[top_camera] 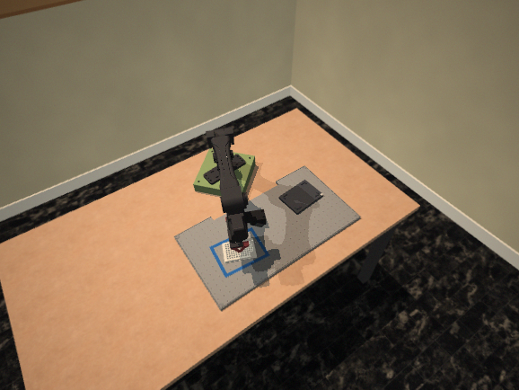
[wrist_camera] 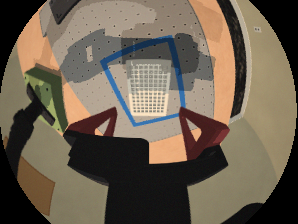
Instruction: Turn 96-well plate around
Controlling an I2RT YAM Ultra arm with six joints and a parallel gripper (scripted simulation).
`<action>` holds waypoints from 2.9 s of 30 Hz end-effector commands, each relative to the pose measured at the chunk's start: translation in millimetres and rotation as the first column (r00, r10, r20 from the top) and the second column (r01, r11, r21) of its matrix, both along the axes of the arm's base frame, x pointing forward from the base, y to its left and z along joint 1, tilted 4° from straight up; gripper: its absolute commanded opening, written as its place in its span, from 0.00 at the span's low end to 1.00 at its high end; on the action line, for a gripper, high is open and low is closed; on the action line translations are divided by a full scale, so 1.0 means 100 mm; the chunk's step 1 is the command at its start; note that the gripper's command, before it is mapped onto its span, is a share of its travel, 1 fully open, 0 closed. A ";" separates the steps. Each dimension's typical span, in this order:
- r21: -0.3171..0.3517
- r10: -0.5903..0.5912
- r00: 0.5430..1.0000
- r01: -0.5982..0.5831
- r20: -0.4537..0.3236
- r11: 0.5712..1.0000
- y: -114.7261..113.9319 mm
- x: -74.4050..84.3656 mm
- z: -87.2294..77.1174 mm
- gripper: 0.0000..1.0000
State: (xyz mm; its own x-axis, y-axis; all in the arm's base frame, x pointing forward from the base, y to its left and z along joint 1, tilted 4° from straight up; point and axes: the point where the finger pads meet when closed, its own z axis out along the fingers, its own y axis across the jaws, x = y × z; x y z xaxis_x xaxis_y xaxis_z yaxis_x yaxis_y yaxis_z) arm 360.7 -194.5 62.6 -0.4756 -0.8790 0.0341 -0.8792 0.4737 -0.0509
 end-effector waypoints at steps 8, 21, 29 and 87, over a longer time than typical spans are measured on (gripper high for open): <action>-0.005 0.001 1.000 -0.001 0.022 1.000 0.00 0.02 0.09 1.00; -0.005 0.001 1.000 -0.001 0.022 1.000 0.00 0.02 0.09 1.00; -0.005 0.001 1.000 -0.001 0.022 1.000 0.00 0.02 0.09 1.00; 0.077 -0.918 0.393 0.915 0.046 0.396 0.00 0.02 0.09 1.00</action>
State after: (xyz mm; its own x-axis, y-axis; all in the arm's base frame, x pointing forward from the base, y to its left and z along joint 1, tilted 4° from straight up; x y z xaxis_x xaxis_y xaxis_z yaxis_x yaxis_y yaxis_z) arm 359.8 -193.8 62.6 -0.9990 -0.0377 -0.0228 -0.0365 0.9980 -0.0520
